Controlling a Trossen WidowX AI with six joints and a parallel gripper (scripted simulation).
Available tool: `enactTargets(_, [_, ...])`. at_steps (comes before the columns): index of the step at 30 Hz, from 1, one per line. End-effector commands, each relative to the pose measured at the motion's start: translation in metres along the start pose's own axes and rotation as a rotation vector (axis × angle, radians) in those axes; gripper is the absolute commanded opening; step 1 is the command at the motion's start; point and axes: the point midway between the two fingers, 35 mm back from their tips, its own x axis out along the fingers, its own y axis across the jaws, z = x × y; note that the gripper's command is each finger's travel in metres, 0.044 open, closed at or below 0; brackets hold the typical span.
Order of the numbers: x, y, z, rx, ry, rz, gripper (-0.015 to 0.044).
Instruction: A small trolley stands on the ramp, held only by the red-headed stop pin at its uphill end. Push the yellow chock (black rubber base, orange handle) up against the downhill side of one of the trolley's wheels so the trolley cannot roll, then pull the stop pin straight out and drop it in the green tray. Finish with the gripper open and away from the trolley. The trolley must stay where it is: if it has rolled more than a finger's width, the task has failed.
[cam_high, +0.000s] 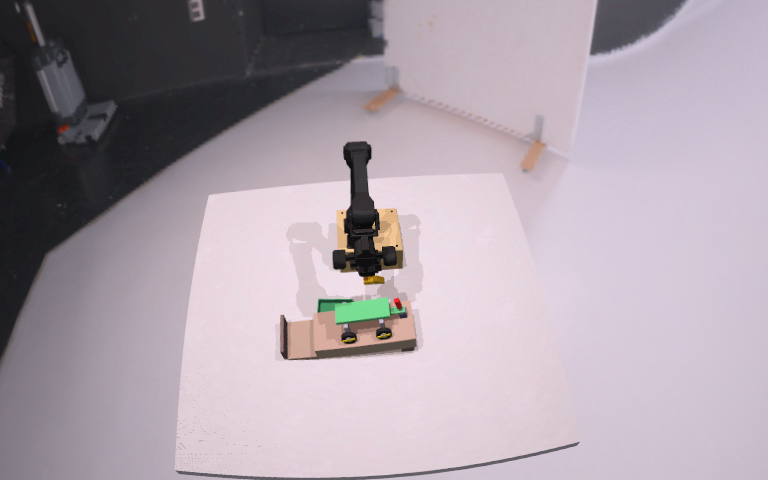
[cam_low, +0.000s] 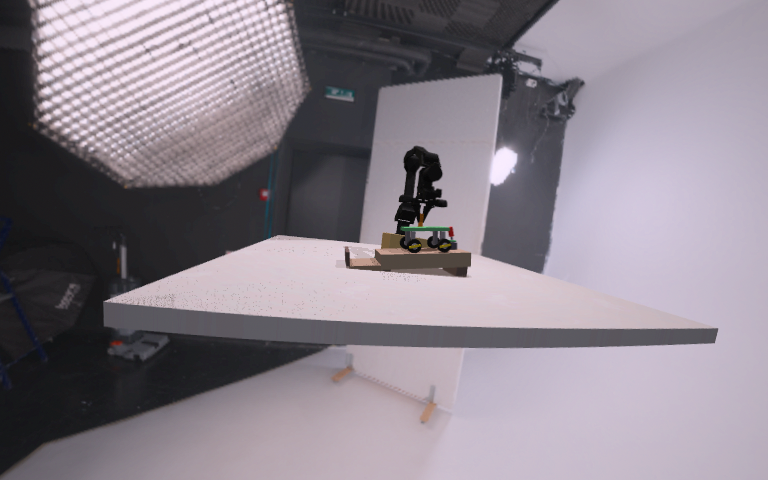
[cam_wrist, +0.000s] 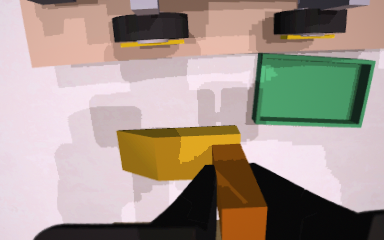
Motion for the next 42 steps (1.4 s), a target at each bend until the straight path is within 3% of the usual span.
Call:
enactTargets(1, [0.001, -0.013, 0.003, -0.001, 0.002, -0.004, 0.0])
enactTargets(42, [0.012, -0.172, 0.036, -0.001, 0.0, -0.013, 0.0])
